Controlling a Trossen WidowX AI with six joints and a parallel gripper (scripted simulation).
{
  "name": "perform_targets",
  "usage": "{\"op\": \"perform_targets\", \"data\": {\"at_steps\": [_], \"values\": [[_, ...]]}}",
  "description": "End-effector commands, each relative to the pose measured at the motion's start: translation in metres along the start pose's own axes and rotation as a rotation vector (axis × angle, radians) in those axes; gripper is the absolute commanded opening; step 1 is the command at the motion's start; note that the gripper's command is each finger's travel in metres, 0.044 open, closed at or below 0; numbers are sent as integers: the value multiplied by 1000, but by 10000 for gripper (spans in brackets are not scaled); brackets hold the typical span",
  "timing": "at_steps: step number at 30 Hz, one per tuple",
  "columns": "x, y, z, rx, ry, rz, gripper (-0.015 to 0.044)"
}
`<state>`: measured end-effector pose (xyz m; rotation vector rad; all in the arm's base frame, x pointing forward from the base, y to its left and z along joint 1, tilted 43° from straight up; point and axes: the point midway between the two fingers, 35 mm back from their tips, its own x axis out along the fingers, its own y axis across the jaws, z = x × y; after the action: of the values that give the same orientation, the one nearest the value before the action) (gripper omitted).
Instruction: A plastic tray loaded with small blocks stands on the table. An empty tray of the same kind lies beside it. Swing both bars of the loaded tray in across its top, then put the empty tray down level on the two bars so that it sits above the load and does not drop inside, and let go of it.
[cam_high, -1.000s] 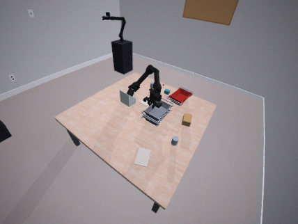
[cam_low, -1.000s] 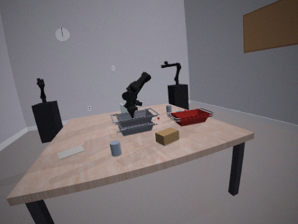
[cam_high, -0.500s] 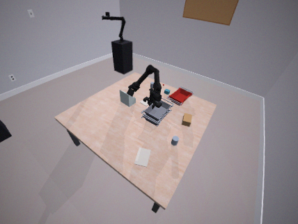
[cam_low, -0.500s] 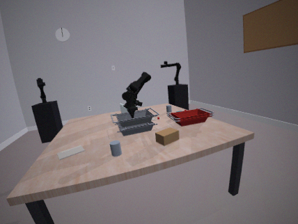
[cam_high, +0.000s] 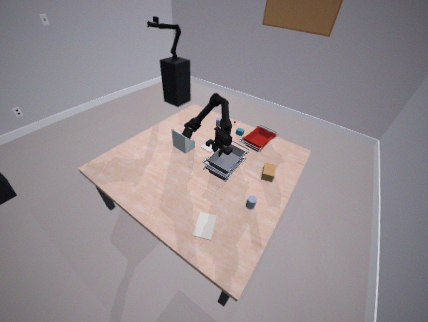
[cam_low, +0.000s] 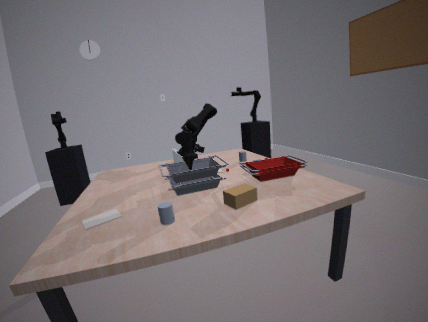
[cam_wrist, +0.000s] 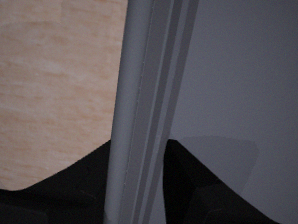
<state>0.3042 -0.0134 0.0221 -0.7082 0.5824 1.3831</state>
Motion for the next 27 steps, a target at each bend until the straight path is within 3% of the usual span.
{"op": "perform_targets", "data": {"at_steps": [1, 24, 27], "values": [[6, 8, 2, 9, 1, 34, 103], [6, 8, 2, 9, 1, 34, 440], [6, 7, 3, 5, -2, 31, 440]]}}
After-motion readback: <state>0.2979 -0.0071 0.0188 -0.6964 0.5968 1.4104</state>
